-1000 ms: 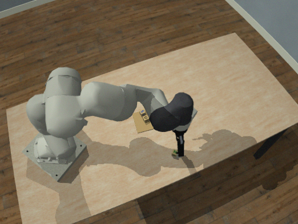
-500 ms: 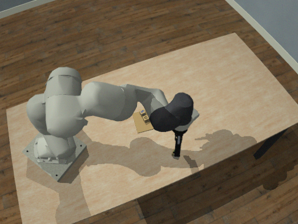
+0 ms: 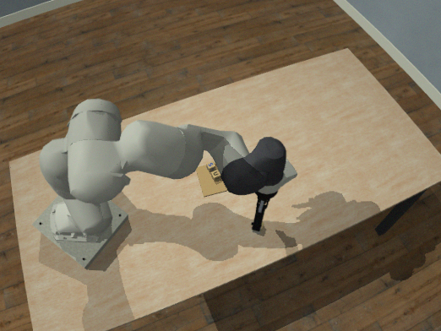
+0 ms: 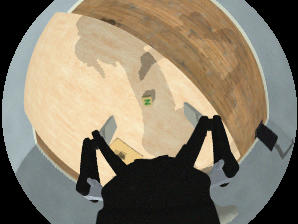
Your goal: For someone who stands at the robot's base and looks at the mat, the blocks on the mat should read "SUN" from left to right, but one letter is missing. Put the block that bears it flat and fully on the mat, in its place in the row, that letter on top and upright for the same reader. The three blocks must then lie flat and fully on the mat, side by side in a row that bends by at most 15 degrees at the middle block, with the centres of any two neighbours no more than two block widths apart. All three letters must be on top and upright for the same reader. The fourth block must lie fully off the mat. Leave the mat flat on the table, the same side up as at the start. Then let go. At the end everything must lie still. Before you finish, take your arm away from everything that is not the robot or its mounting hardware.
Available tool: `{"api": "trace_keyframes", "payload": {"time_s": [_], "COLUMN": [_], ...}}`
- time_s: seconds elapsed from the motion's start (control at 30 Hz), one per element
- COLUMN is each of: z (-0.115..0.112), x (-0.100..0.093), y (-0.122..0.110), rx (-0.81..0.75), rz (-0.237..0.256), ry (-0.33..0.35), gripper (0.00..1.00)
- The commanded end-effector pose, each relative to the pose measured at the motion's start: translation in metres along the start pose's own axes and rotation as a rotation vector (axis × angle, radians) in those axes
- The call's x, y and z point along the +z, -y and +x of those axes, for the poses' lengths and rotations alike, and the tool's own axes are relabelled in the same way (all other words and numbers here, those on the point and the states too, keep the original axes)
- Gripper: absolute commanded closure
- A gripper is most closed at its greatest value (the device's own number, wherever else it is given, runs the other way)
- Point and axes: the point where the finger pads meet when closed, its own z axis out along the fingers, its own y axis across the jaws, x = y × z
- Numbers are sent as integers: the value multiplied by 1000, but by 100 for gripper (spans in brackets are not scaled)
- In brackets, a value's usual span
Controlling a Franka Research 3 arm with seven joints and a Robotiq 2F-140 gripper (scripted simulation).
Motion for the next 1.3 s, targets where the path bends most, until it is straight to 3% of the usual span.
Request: {"api": "trace_keyframes", "payload": {"time_s": [0.0,1.27], "z": [0,0], "x": [1,5], "y": [1,1], "rx": [138,644], "rz": [2,1], "ry": [-1,-1], "gripper": [0,0]}}
